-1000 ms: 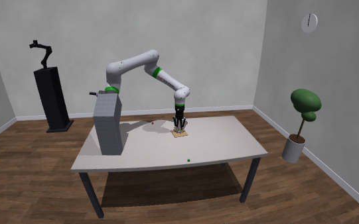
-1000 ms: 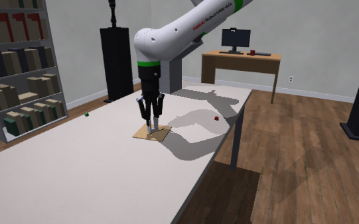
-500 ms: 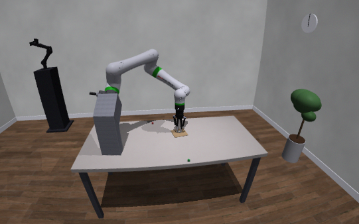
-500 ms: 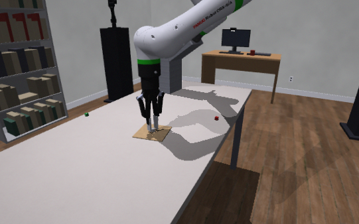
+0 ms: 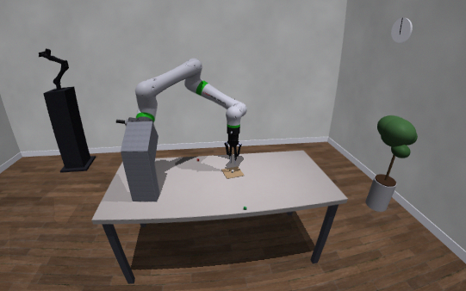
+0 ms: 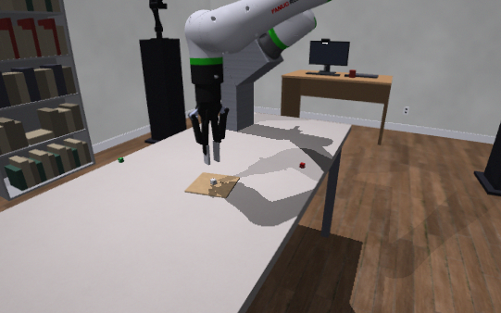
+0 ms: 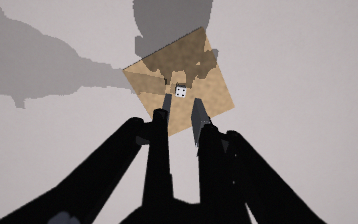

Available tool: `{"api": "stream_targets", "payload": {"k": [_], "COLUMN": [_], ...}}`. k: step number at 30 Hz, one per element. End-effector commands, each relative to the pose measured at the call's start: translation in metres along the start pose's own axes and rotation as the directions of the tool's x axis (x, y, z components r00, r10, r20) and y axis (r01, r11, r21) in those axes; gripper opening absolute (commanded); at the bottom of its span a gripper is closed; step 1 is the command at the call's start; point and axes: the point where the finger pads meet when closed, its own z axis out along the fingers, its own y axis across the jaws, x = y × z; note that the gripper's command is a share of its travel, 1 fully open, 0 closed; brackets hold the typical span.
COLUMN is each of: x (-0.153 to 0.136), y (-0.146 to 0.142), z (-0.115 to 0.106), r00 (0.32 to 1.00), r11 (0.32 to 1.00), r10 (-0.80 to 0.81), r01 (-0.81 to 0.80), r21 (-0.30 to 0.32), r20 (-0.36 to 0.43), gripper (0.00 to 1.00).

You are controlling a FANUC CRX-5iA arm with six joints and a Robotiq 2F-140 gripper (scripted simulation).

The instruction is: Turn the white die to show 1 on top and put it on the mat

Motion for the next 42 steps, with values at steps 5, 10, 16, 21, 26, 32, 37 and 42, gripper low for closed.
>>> {"api": "stream_targets", "payload": {"k": [5,10,16,21,26,32,37,42], "x": [0.000,0.000,0.000,0.000,0.000,0.000,0.000,0.000], "y": [0.000,0.000,0.000,0.000,0.000,0.000,0.000,0.000], "z": [-0.014,-0.015,-0.015,-0.015,-0.015,-0.015,-0.015,-0.014], "r00": [1.000,1.000,1.000,1.000,1.000,1.000,0.999,0.985], "r11": [1.000,1.000,1.000,1.000,1.000,1.000,0.999,0.985], "r10": [0.000,0.000,0.000,0.000,0.000,-0.004,-0.033,-0.173], "r01": [0.000,0.000,0.000,0.000,0.000,0.004,0.033,0.173], "r21": [0.000,0.000,0.000,0.000,0.000,0.000,0.000,0.000], "r20": [0.000,0.000,0.000,0.000,0.000,0.000,0.000,0.000], "gripper": [0.27,1.00,1.00,1.00,1.00,1.00,1.00,1.00]}}
